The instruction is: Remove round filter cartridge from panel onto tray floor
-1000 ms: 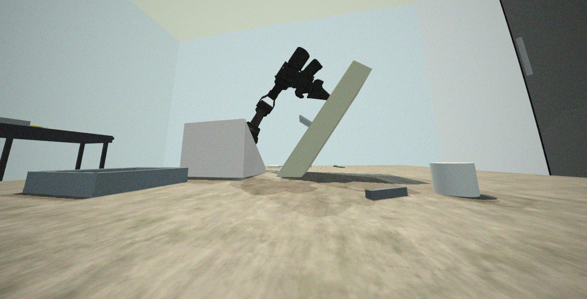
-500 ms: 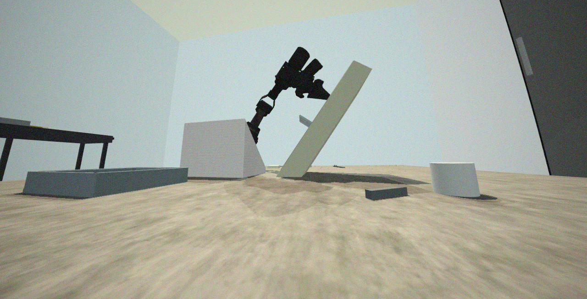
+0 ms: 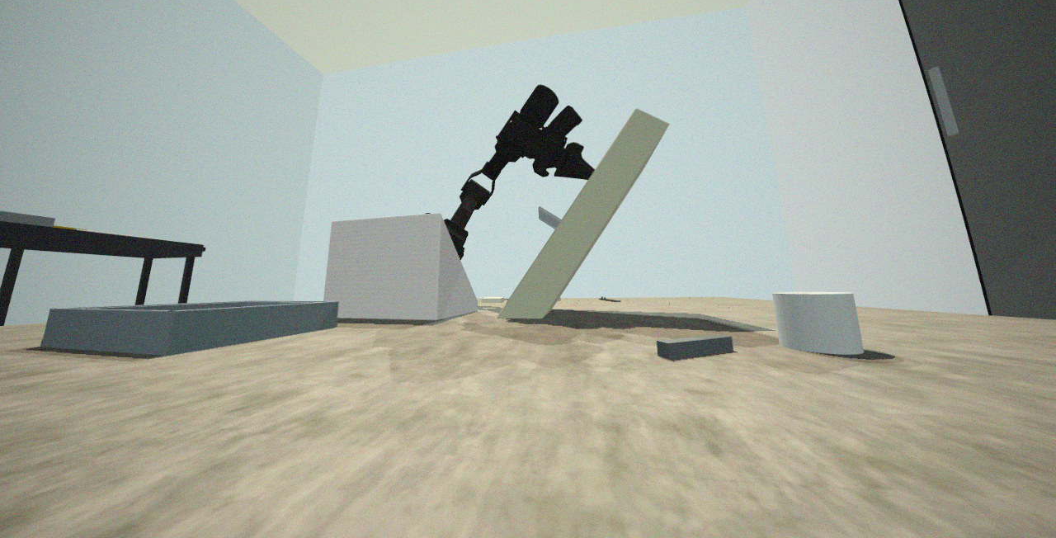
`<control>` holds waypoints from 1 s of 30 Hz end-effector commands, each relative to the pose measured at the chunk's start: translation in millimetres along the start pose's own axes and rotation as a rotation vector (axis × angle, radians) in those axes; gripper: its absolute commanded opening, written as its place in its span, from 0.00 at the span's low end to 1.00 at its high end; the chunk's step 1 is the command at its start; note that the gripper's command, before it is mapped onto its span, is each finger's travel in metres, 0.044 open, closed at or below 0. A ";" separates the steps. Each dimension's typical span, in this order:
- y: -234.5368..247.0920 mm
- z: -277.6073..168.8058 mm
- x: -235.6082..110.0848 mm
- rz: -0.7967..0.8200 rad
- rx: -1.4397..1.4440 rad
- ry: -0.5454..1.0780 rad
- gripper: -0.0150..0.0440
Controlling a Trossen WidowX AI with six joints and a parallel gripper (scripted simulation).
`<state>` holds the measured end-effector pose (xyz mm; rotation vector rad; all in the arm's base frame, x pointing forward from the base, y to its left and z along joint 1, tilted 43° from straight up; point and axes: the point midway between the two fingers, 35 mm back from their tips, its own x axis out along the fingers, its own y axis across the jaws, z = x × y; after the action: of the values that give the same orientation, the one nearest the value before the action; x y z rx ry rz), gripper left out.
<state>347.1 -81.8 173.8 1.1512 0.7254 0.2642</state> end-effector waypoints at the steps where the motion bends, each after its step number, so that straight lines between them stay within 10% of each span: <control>1: -1.2 0.1 0.3 -0.004 0.004 -0.003 0.42; 30: -1.7 -0.6 10.7 -0.003 0.004 -0.003 0.42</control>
<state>353.0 -77.1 169.9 1.1503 0.7239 0.2647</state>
